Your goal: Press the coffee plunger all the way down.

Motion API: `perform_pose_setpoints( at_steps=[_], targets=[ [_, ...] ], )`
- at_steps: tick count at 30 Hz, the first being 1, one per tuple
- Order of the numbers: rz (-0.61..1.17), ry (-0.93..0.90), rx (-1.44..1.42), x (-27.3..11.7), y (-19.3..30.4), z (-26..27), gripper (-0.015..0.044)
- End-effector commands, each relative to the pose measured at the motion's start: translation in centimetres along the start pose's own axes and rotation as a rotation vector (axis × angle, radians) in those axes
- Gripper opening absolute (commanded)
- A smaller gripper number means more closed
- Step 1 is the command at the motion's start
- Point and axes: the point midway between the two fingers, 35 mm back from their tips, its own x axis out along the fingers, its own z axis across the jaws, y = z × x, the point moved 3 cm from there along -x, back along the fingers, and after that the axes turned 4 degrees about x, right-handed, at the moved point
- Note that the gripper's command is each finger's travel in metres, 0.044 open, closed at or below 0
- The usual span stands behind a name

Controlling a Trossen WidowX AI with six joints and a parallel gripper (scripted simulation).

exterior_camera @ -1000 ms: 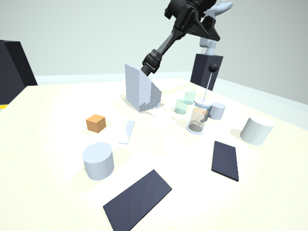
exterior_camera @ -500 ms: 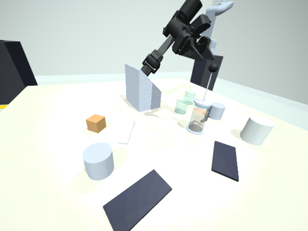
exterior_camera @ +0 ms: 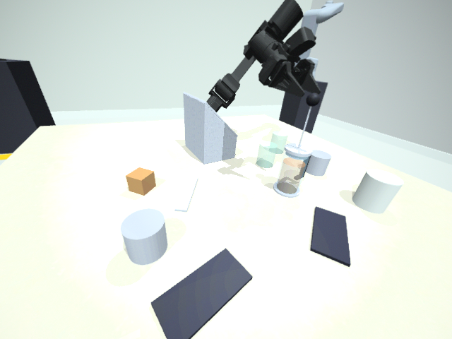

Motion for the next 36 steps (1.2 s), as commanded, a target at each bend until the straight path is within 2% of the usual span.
perform_pose_setpoints(
  at_steps=[1, 8, 20, 36],
  targets=[
    [0.001, 0.004, 0.01, 0.8, 0.1, -0.2, 0.044],
    [-0.001, 0.002, 0.01, 1.7, 0.1, -0.1, 0.044],
    [-0.001, 0.002, 0.01, 1.7, 0.1, -0.1, 0.0125],
    [0.0, 0.003, 0.01, 2.1, 0.7, -0.3, 0.0123]
  ],
)
